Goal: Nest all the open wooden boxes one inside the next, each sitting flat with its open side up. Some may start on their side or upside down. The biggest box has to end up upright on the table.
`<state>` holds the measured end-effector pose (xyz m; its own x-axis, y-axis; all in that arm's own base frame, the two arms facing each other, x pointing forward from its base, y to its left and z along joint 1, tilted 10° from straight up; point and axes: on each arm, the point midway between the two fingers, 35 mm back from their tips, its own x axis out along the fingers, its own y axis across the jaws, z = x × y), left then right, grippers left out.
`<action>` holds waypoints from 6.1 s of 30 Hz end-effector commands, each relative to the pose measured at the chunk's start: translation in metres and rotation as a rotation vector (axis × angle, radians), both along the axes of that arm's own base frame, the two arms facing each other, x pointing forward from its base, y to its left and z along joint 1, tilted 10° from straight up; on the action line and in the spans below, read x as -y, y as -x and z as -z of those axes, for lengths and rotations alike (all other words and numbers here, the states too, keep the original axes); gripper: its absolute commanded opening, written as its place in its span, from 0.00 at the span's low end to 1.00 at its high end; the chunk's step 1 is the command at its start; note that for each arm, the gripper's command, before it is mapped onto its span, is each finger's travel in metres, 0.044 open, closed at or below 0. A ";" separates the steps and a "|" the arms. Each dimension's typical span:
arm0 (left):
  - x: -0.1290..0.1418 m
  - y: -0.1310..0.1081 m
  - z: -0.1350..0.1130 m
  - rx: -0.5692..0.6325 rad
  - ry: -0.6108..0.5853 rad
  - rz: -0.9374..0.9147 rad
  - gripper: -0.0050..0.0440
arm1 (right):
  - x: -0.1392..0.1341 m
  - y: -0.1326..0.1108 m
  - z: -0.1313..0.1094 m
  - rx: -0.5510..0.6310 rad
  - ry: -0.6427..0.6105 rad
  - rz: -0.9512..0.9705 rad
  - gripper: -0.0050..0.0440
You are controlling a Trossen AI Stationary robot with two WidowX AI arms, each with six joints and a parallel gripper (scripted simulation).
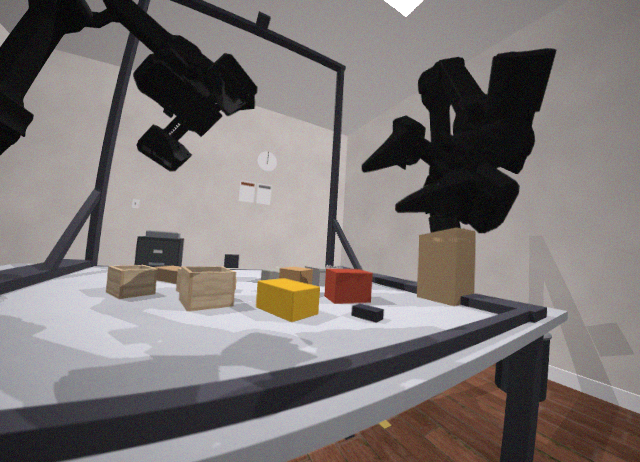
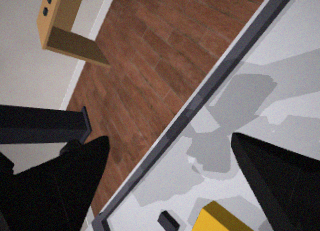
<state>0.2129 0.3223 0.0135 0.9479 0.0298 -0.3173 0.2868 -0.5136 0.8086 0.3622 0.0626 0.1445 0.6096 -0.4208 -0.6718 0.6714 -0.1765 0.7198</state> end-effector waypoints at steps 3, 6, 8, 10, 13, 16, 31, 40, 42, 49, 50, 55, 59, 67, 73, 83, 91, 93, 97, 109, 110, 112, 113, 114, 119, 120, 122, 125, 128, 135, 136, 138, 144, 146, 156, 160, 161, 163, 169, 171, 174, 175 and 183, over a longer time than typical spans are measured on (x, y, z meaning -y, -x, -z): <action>-0.004 -0.001 -0.007 0.005 -0.023 0.000 0.92 | 0.000 -0.001 -0.007 0.020 -0.009 0.000 0.92; -0.004 -0.001 -0.007 0.005 -0.023 0.000 0.92 | 0.000 -0.001 -0.007 0.020 -0.009 0.000 0.92; -0.004 -0.001 -0.007 0.005 -0.023 0.000 0.92 | 0.000 -0.001 -0.007 0.020 -0.009 0.000 0.92; -0.004 -0.001 -0.007 0.005 -0.023 0.000 0.92 | 0.000 -0.001 -0.007 0.020 -0.009 0.000 0.92; -0.004 -0.001 -0.007 0.005 -0.023 0.000 0.92 | 0.000 -0.001 -0.007 0.020 -0.009 0.000 0.92; -0.004 -0.001 -0.007 0.005 -0.023 0.000 0.92 | 0.000 -0.001 -0.007 0.020 -0.009 0.000 0.92; 0.037 -0.046 0.000 -0.292 0.674 -0.264 0.92 | 0.002 0.012 0.046 -0.142 0.189 -0.453 0.92; 0.068 -0.056 0.003 -0.468 0.996 -0.494 0.92 | 0.003 0.023 0.070 -0.186 0.321 -0.701 0.92; 0.076 -0.057 0.004 -0.509 1.062 -0.560 0.92 | 0.003 0.026 0.076 -0.192 0.357 -0.760 0.92; 0.104 -0.057 0.003 -0.640 1.258 -0.819 0.92 | 0.004 0.038 0.092 -0.203 0.494 -0.965 0.92; 0.104 -0.057 0.003 -0.640 1.258 -0.819 0.92 | 0.004 0.038 0.092 -0.203 0.494 -0.965 0.92; 0.126 -0.052 0.000 -0.716 1.361 -1.043 0.92 | 0.004 0.049 0.103 -0.200 0.611 -1.115 0.92; 0.141 -0.047 -0.004 -0.753 1.413 -1.225 0.92 | 0.005 0.059 0.110 -0.192 0.707 -1.222 0.92; 0.163 -0.034 -0.012 -0.755 1.468 -1.553 0.92 | 0.005 0.075 0.119 -0.170 0.875 -1.383 0.92; 0.169 -0.029 -0.012 -0.749 1.478 -1.658 0.92 | 0.005 0.080 0.121 -0.162 0.922 -1.423 0.92; 0.171 -0.027 -0.010 -0.759 1.481 -1.659 0.92 | -0.019 0.080 0.128 -0.178 0.811 -1.473 0.62; 0.171 -0.027 -0.010 -0.759 1.481 -1.659 0.92 | -0.080 0.098 0.136 -0.247 0.535 -1.559 0.33; 0.171 -0.027 -0.010 -0.759 1.481 -1.659 0.92 | -0.092 0.106 0.138 -0.280 0.478 -1.571 0.23; 0.171 -0.027 -0.010 -0.759 1.481 -1.659 0.92 | -0.112 0.123 0.141 -0.361 0.371 -1.585 0.10; 0.171 -0.027 -0.010 -0.759 1.481 -1.659 0.92 | -0.143 0.184 0.146 -0.668 0.158 -1.543 0.10; 0.171 -0.027 -0.010 -0.759 1.481 -1.659 0.92 | -0.145 0.188 0.145 -0.687 0.147 -1.536 0.10; 0.171 -0.027 -0.010 -0.759 1.481 -1.659 0.92 | -0.146 0.191 0.145 -0.705 0.138 -1.529 0.10; 0.171 -0.027 -0.010 -0.759 1.481 -1.659 0.92 | -0.147 0.192 0.145 -0.707 0.137 -1.529 0.10; 0.171 -0.027 -0.010 -0.759 1.481 -1.659 0.92 | -0.147 0.192 0.145 -0.707 0.137 -1.529 0.10; 0.171 -0.027 -0.010 -0.759 1.481 -1.659 0.92 | -0.147 0.192 0.145 -0.707 0.138 -1.528 0.10; 0.171 -0.027 -0.010 -0.759 1.481 -1.659 0.92 | -0.144 0.193 0.148 -0.714 0.144 -1.530 0.10; 0.171 -0.027 -0.010 -0.759 1.481 -1.659 0.92 | -0.145 0.192 0.153 -0.711 0.143 -1.530 0.09; 0.171 -0.027 -0.010 -0.759 1.481 -1.659 0.92 | -0.146 0.192 0.170 -0.718 0.143 -1.531 0.09; 0.171 -0.027 -0.010 -0.759 1.481 -1.659 0.92 | -0.147 0.191 0.183 -0.717 0.143 -1.533 0.05; 0.171 -0.027 -0.010 -0.759 1.481 -1.659 0.92 | -0.149 0.188 0.185 -0.708 0.142 -1.529 0.00; 0.171 -0.027 -0.010 -0.759 1.481 -1.659 0.92 | -0.149 0.188 0.185 -0.708 0.142 -1.529 0.00; 0.171 -0.027 -0.010 -0.759 1.481 -1.659 0.92 | -0.149 0.189 0.188 -0.710 0.143 -1.530 0.00; 0.171 -0.027 -0.010 -0.759 1.481 -1.659 0.92 | -0.149 0.189 0.195 -0.716 0.143 -1.529 0.00; 0.171 -0.027 -0.010 -0.759 1.481 -1.659 0.92 | -0.149 0.189 0.195 -0.714 0.143 -1.529 0.20; 0.171 -0.027 -0.010 -0.759 1.481 -1.659 0.92 | -0.152 0.186 0.191 -0.697 0.143 -1.532 0.59; 0.171 -0.027 -0.010 -0.759 1.481 -1.659 0.92 | -0.152 0.186 0.191 -0.697 0.143 -1.532 0.64; 0.171 -0.027 -0.010 -0.759 1.481 -1.659 0.92 | -0.152 0.186 0.191 -0.697 0.143 -1.532 0.64; 0.171 -0.027 -0.010 -0.759 1.481 -1.659 0.92 | -0.152 0.186 0.191 -0.697 0.143 -1.532 0.64; 0.171 -0.027 -0.010 -0.759 1.481 -1.659 0.92 | -0.152 0.186 0.191 -0.697 0.143 -1.532 0.64; 0.171 -0.027 -0.010 -0.759 1.481 -1.659 0.92 | -0.151 0.186 0.191 -0.699 0.142 -1.533 0.64; 0.171 -0.027 -0.010 -0.759 1.481 -1.659 0.92 | -0.155 0.183 0.180 -0.677 0.140 -1.535 0.64; 0.171 -0.027 -0.010 -0.759 1.481 -1.659 0.92 | -0.155 0.183 0.177 -0.677 0.140 -1.535 0.64; 0.171 -0.027 -0.010 -0.759 1.481 -1.659 0.92 | -0.149 0.187 0.142 -0.677 0.140 -1.536 0.64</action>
<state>0.2350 0.1479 0.0167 0.0993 -0.1526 -0.9833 0.0016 0.9882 -0.1532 0.1720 0.2084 -0.0225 0.0997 0.1433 -0.9846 0.3270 0.9299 0.1684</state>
